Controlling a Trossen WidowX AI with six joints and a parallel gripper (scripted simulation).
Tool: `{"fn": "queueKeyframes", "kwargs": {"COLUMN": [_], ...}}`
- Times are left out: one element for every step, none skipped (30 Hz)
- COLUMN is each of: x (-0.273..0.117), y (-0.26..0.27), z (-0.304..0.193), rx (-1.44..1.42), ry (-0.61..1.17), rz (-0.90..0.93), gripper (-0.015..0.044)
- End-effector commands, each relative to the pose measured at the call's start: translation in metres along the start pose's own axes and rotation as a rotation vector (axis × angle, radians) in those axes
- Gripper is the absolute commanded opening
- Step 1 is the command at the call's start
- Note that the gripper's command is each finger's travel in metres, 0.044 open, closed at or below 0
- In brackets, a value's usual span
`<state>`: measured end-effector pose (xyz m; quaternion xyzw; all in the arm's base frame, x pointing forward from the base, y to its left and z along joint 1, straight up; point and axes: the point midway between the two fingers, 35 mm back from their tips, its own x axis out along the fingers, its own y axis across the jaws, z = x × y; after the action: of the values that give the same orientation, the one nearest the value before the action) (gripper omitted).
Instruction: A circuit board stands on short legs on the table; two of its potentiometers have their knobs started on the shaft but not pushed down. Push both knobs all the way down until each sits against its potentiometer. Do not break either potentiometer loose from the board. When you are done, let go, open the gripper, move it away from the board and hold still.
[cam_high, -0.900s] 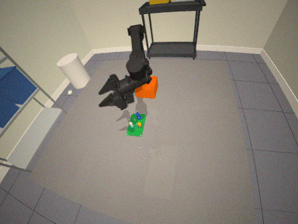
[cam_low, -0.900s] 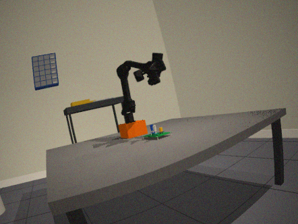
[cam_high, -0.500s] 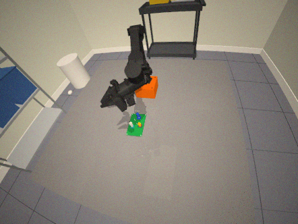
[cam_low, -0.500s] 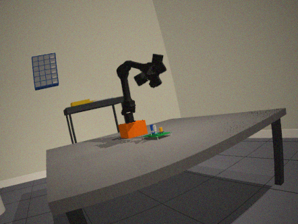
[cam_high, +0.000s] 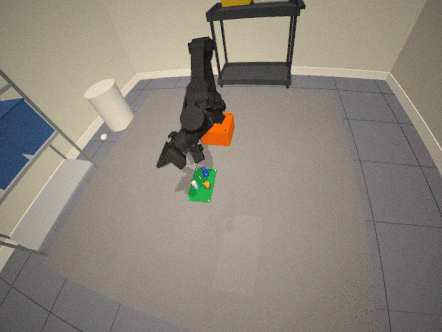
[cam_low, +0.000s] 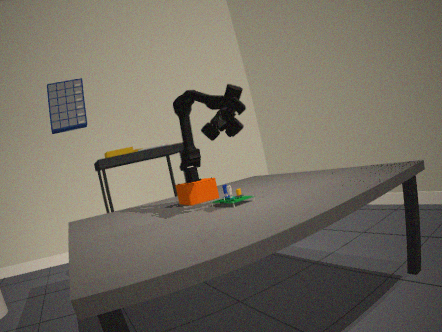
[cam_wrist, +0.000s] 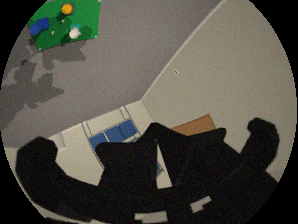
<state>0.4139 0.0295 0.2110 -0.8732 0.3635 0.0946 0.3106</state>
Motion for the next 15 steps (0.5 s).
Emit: {"fn": "queueKeyframes", "kwargs": {"x": [0.005, 0.006, 0.006, 0.007, 0.008, 0.009, 0.009, 0.010, 0.010, 0.011, 0.011, 0.011, 0.012, 0.012, 0.012], "y": [0.008, 0.010, 0.012, 0.014, 0.016, 0.018, 0.021, 0.023, 0.025, 0.027, 0.029, 0.032, 0.034, 0.037, 0.039], "z": [0.011, 0.013, 0.016, 0.018, 0.021, 0.023, 0.026, 0.028, 0.030, 0.033, 0.035, 0.038, 0.040, 0.042, 0.045], "rx": [0.068, 0.086, 0.103, 0.120, 0.138, 0.156, 0.174, 0.192, 0.210, 0.229, 0.247, 0.266, 0.284, 0.303, 0.322], "ry": [-0.063, -0.078, -0.092, -0.107, -0.122, -0.136, -0.150, -0.164, -0.178, -0.192, -0.206, -0.219, -0.233, -0.246, -0.258], "rz": [0.022, 0.028, 0.035, 0.042, 0.049, 0.057, 0.066, 0.075, 0.085, 0.095, 0.106, 0.117, 0.129, 0.141, 0.154], "gripper": [0.0000, 0.0000, 0.0000, 0.0000, 0.0000, 0.0000, 0.0000, 0.0000, 0.0000, 0.0000, 0.0000, 0.0000, 0.0000, 0.0000, 0.0000]}}
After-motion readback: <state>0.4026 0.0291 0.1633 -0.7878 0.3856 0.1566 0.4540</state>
